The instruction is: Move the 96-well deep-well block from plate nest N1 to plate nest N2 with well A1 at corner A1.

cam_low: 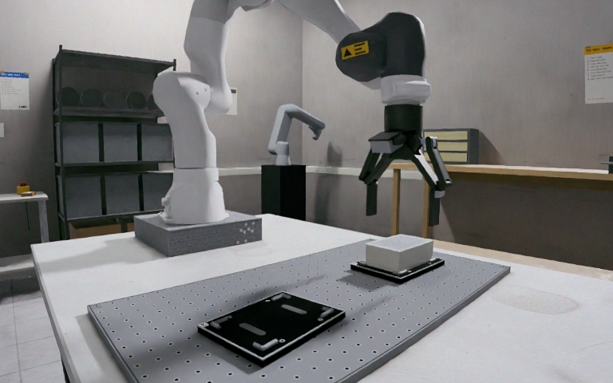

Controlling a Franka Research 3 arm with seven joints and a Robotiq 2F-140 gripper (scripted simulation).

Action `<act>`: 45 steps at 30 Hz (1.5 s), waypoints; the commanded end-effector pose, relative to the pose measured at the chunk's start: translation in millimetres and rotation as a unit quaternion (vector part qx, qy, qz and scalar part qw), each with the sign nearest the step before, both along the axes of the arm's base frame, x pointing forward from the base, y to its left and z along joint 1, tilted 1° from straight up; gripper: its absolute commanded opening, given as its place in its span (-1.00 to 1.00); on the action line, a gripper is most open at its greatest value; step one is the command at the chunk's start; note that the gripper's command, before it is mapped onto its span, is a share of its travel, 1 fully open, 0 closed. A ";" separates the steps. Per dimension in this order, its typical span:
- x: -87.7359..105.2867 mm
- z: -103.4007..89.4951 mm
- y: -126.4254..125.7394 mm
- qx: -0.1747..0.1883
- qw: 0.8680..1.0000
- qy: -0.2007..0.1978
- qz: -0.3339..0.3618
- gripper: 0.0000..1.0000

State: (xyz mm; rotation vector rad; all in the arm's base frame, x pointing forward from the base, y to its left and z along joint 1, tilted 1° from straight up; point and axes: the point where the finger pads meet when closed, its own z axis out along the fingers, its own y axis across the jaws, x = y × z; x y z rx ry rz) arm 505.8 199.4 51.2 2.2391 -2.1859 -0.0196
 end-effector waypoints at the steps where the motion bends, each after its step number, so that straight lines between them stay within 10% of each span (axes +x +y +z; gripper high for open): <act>1: 0.8 0.5 0.6 0.001 1.000 -0.002 -0.008 1.00; 45: 0.0 -57.8 0.7 0.001 1.000 -0.002 -0.008 1.00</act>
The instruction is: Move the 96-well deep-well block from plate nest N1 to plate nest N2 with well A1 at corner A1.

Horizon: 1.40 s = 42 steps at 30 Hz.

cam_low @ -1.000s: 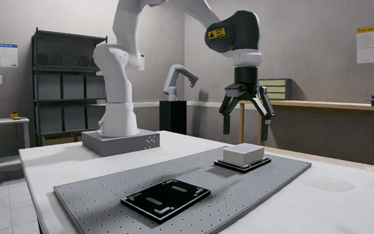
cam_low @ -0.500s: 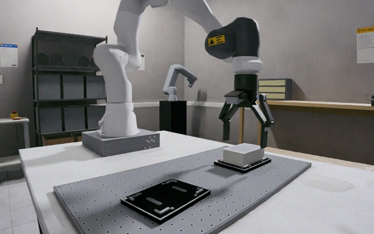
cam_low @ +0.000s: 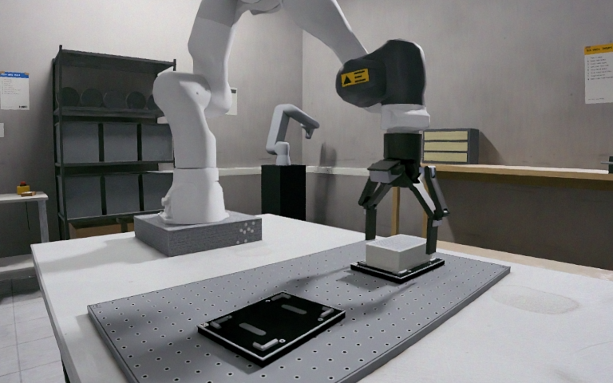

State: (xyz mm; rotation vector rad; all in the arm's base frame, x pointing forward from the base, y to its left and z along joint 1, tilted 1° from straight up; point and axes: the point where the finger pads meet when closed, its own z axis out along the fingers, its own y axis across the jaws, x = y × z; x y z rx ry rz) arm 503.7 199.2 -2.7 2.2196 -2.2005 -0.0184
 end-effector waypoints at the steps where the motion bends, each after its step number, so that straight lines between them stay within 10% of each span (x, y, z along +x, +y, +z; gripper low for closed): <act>1: 2.1 -5.6 0.9 0.002 1.000 -0.003 -0.001 1.00; 25: 1.9 -15.8 0.9 0.002 1.000 -0.003 -0.001 1.00; 26: 1.9 -15.8 0.9 0.002 1.000 -0.003 -0.001 0.26; 42: 1.9 -15.8 0.9 0.002 1.000 -0.003 -0.001 0.26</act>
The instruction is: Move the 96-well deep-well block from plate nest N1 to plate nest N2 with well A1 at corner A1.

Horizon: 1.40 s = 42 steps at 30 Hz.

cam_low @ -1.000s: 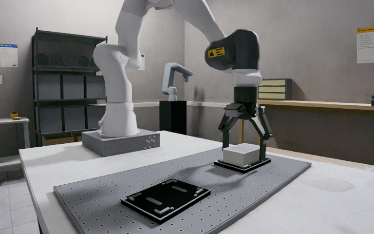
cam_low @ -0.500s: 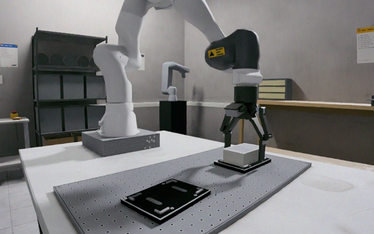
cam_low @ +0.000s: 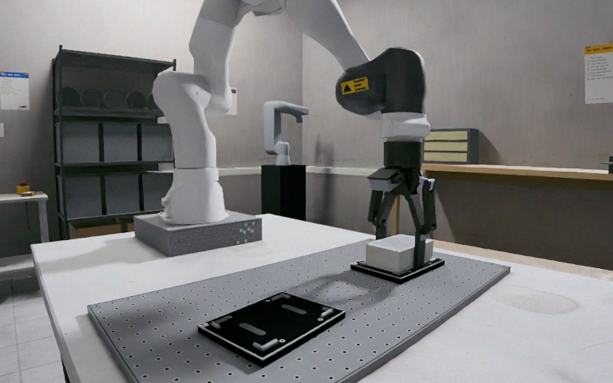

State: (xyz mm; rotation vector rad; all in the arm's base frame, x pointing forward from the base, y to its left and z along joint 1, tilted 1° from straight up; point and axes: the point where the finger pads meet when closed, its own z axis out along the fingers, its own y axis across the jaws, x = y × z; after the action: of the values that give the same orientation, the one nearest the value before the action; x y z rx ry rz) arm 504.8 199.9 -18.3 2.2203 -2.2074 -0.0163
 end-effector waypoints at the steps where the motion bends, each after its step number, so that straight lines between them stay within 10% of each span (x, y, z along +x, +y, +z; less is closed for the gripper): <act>1: 0.8 -0.2 0.3 0.001 1.000 -0.001 0.001 0.26; 42: 0.9 7.3 0.3 0.001 1.000 -0.001 0.001 0.21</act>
State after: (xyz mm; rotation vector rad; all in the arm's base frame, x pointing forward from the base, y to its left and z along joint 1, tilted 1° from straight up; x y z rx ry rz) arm 505.2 200.2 -15.8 2.2212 -2.2085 -0.0162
